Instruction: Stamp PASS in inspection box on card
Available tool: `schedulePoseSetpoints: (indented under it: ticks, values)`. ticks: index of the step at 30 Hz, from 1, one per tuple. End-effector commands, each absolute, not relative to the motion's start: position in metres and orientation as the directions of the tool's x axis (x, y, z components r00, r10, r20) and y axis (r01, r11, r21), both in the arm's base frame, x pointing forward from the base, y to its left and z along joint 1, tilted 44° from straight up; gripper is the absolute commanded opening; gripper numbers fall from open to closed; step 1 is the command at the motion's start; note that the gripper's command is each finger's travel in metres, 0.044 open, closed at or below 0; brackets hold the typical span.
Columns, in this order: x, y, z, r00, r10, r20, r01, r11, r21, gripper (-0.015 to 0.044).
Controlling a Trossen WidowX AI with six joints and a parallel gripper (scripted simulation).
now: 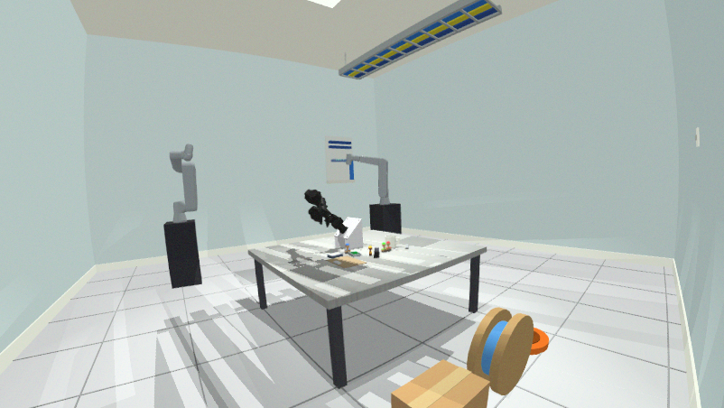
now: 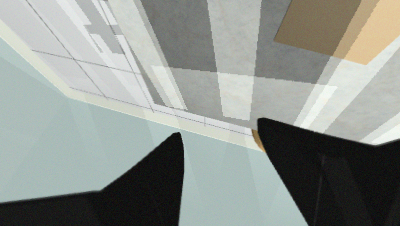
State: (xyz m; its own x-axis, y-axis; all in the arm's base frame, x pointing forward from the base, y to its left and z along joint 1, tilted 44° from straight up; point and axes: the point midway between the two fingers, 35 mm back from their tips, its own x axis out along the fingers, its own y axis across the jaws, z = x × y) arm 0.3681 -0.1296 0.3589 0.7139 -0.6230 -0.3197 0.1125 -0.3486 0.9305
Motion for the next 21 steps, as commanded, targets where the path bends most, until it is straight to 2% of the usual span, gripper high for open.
schedulePoseSetpoints:
  ticks: [1,10,14,21]
  values:
    - [0.401,-0.102,0.310,0.687,-0.575,-0.445,0.326,-0.303,0.895,0.0219]
    - [0.439,-0.023,0.173,0.514,-0.504,-0.694,0.773,-0.078,0.629,0.0219]
    - [0.439,0.007,0.125,0.429,-0.504,-0.750,0.873,0.019,0.487,0.0219]
    - [0.414,0.070,0.023,0.228,-0.563,-0.794,0.966,0.230,0.115,0.0219]
